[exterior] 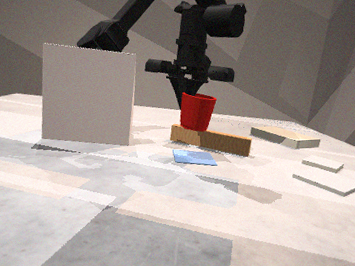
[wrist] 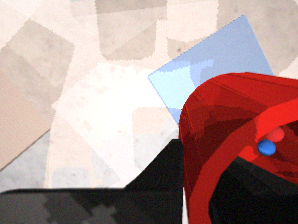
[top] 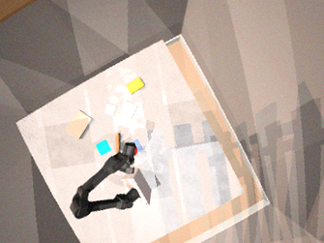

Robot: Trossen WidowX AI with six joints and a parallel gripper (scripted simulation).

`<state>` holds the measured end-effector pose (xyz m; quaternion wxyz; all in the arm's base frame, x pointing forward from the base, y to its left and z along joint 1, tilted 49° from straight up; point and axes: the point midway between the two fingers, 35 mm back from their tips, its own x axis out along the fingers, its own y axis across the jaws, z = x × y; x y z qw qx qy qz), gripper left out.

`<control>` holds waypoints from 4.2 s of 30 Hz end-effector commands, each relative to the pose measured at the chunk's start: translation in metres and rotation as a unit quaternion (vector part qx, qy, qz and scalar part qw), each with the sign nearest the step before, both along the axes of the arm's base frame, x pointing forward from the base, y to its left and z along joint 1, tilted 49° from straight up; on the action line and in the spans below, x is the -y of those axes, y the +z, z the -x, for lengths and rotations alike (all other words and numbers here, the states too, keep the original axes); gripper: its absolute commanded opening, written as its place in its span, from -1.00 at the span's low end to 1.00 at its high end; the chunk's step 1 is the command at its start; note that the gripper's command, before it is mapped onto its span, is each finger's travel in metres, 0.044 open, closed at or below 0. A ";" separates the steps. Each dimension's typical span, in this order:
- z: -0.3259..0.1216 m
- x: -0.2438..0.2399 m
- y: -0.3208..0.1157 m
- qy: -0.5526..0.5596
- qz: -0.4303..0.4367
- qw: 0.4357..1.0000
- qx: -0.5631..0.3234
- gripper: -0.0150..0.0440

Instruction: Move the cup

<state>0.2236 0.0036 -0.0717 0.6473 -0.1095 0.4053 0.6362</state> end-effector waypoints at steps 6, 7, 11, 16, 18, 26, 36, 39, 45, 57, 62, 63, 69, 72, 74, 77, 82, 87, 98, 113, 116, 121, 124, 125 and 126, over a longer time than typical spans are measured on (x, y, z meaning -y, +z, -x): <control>0.000 0.000 0.000 0.000 0.000 1.000 0.000 -0.49; 0.000 0.000 0.000 0.000 0.000 1.000 0.000 -0.49; 0.000 0.000 0.000 0.000 0.000 1.000 0.000 -0.49; 0.000 0.000 0.000 0.000 0.000 1.000 0.000 -0.49; -0.001 -0.001 0.002 0.000 0.000 1.000 0.000 -0.49; -0.007 -0.013 0.013 0.001 0.001 1.000 0.002 -0.49; -0.016 -0.030 0.029 0.002 0.001 1.000 0.003 -0.49; -0.018 -0.035 0.034 0.002 0.001 1.000 0.003 -0.49; -0.024 -0.046 0.044 0.002 0.001 1.000 0.003 -0.49; -0.034 -0.067 0.065 0.002 0.000 1.000 0.003 -0.49; -0.039 -0.077 0.074 0.002 -0.001 1.000 0.003 -0.49; -0.039 -0.079 0.076 0.002 -0.001 1.000 0.004 -0.49; -0.045 -0.090 0.088 0.002 -0.001 1.000 0.004 -0.49; -0.048 -0.096 0.093 0.002 -0.001 1.000 0.004 -0.49; -0.050 -0.100 0.097 0.002 -0.002 1.000 0.004 -0.49; -0.054 -0.106 0.104 0.002 -0.002 1.000 0.004 -0.49; -0.059 -0.116 0.115 0.002 -0.002 1.000 0.004 -0.49; -0.065 -0.125 0.126 0.002 -0.003 1.000 0.004 -0.49; -0.075 -0.142 0.146 0.002 -0.003 1.000 0.004 -0.49; -0.081 -0.156 0.158 0.002 -0.004 1.000 0.005 -0.49; -0.081 -0.160 0.155 0.002 -0.004 1.000 0.005 -0.49; -0.080 -0.165 0.150 0.002 -0.004 1.000 0.005 -0.49; -0.079 -0.168 0.147 0.002 -0.004 1.000 0.005 -0.49; -0.079 -0.170 0.146 0.002 -0.004 1.000 0.005 -0.49; -0.079 -0.171 0.145 0.002 -0.004 1.000 0.005 -0.49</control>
